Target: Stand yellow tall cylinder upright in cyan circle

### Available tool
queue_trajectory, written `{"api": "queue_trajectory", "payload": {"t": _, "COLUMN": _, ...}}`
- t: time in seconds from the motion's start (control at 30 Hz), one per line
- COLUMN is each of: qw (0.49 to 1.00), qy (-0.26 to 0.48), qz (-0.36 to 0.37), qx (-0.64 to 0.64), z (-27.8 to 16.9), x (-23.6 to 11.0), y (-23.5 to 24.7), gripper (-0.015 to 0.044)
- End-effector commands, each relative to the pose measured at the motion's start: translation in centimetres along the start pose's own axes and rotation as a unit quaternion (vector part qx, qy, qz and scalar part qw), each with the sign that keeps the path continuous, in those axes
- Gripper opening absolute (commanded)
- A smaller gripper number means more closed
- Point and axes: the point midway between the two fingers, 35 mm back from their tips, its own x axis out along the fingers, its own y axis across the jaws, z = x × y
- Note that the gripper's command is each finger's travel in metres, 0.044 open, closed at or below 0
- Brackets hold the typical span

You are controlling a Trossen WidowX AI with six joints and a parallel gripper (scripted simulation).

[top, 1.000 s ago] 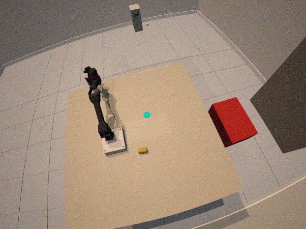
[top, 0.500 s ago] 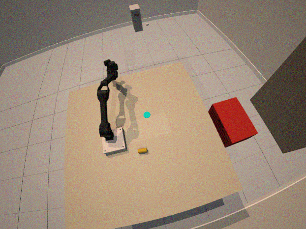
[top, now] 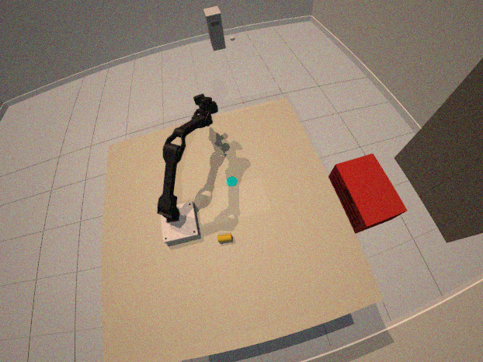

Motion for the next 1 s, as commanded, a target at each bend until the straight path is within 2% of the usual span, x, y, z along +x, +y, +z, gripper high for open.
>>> {"api": "queue_trajectory", "payload": {"t": 0.0, "qw": 0.998, "qy": -0.051, "qz": -0.036, "qx": -0.015, "z": 4.4, "x": -4.0, "y": -1.9, "gripper": 0.0309}}
{"api": "queue_trajectory", "payload": {"t": 0.27, "qw": 0.985, "qy": -0.127, "qz": -0.109, "qx": -0.037, "z": 10.8, "x": -12.0, "y": -5.8, "gripper": 0.0309}}
{"api": "queue_trajectory", "payload": {"t": 0.5, "qw": 0.966, "qy": -0.178, "qz": -0.179, "qx": -0.049, "z": 14.6, "x": -19.8, "y": -9.4, "gripper": 0.0309}}
{"api": "queue_trajectory", "payload": {"t": 0.73, "qw": 0.942, "qy": -0.212, "qz": -0.253, "qx": -0.053, "z": 16.6, "x": -28.0, "y": -13.0, "gripper": 0.0309}}
{"api": "queue_trajectory", "payload": {"t": 0.97, "qw": 0.916, "qy": -0.230, "qz": -0.326, "qx": -0.049, "z": 16.9, "x": -36.1, "y": -16.4, "gripper": 0.0309}}
